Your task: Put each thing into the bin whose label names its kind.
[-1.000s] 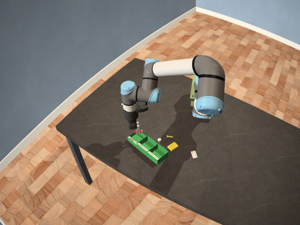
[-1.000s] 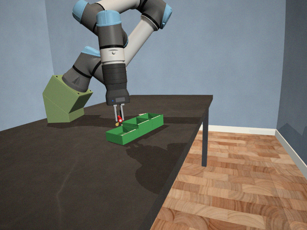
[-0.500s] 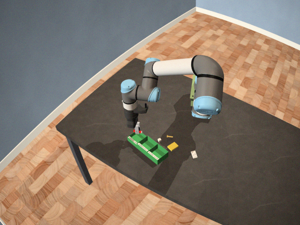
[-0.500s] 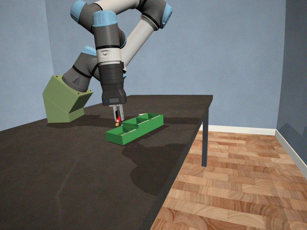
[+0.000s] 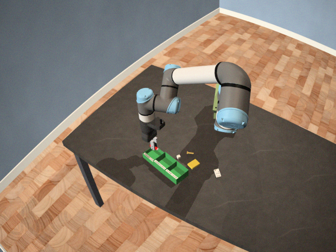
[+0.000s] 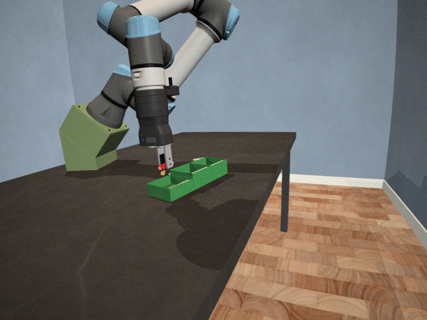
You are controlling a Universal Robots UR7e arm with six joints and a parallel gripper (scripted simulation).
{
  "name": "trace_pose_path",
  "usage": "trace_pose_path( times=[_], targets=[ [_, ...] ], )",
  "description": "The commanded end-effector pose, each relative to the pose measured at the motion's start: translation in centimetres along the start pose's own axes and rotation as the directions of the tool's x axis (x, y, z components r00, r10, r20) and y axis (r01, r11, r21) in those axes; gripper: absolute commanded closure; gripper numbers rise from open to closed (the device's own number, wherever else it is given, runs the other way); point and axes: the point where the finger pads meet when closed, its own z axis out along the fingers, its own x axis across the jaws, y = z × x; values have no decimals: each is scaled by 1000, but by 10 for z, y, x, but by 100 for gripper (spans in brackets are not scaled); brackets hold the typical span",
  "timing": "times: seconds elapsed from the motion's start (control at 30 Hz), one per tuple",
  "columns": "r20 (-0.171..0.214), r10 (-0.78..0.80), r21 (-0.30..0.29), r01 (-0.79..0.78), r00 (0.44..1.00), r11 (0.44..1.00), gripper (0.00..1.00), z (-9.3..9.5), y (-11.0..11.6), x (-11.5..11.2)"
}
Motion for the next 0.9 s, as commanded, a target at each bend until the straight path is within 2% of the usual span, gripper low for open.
trace_pose_path(
  times=[0.0,0.63,0.87],
  targets=[
    [7,154,-22,-154,988,988,69,0,0,0],
    [8,163,-23,-162,987,986,69,0,0,0],
    [8,163,-23,-162,987,986,69,10,0,0]
  ],
)
